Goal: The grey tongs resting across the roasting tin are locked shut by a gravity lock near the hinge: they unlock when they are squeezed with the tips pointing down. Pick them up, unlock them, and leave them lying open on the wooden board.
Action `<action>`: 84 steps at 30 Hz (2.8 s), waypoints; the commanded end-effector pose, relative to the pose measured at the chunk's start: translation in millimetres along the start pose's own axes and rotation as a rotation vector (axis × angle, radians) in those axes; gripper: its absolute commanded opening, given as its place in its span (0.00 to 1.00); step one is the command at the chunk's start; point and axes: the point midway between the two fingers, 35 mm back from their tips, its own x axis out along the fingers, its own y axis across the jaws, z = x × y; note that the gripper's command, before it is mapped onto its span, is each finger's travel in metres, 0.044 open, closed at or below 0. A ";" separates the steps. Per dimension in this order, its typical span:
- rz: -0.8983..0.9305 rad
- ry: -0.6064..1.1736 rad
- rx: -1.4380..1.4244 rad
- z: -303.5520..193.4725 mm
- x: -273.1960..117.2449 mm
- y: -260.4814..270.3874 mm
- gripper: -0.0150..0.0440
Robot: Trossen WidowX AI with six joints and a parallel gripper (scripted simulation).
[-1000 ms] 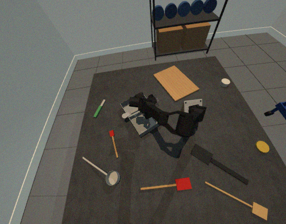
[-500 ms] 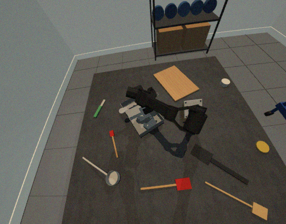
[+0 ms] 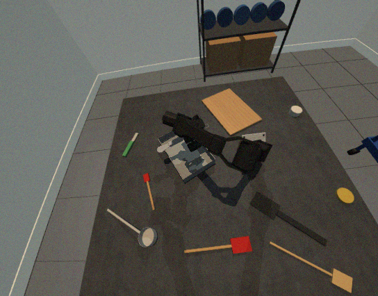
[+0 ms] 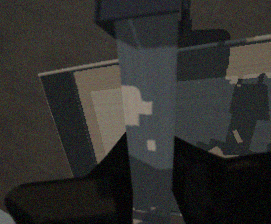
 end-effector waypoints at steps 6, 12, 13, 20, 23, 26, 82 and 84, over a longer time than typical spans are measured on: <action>-0.158 0.009 -0.005 -1.0 -1.2 0.9 0.00; -0.264 0.024 -0.001 -1.9 -3.0 -0.6 0.00; -0.282 0.028 0.000 -2.2 -3.5 -0.7 0.00; -0.341 0.043 0.006 -3.2 -5.3 -1.2 0.00; -0.341 0.043 0.006 -3.2 -5.3 -1.2 0.00; -0.339 0.032 0.005 -1.0 -3.9 -2.8 0.00; -0.273 0.182 -1.005 233.3 -18.9 145.1 0.00; -0.269 0.187 -1.051 246.5 -18.9 146.5 0.00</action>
